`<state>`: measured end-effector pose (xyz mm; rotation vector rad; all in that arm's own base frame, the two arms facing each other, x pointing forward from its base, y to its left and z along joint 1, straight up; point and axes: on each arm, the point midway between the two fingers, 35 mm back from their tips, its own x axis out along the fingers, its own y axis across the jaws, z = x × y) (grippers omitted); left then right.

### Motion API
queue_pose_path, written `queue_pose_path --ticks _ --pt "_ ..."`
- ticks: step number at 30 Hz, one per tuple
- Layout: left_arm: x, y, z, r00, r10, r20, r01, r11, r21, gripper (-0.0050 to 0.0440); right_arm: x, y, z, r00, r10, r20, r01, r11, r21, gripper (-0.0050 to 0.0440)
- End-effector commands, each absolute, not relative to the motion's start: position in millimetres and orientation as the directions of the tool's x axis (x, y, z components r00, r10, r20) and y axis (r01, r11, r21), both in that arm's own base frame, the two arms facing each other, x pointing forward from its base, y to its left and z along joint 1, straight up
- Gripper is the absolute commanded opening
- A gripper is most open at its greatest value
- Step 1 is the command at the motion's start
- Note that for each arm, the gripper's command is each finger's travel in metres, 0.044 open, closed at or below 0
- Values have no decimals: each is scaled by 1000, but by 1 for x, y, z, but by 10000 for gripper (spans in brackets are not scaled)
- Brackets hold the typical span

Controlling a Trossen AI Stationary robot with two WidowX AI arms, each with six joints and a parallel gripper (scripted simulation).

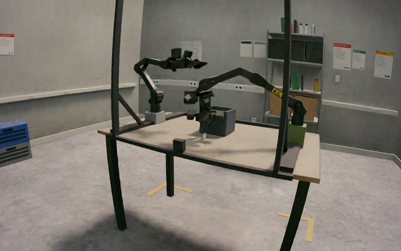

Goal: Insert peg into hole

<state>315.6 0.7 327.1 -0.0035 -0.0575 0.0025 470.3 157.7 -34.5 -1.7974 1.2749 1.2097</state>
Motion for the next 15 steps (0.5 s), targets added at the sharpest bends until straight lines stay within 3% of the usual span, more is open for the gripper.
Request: queue_pose_path --ticks 1,15 --pt "313 -1 327 998 -7 65 7 1000 3 440 480 162 -21 157 -358 -921 -940 -339 -28 125" --pt "313 -1 335 997 -3 80 3 1000 1 440 483 164 -8 184 -347 -920 -939 -339 -60 125"
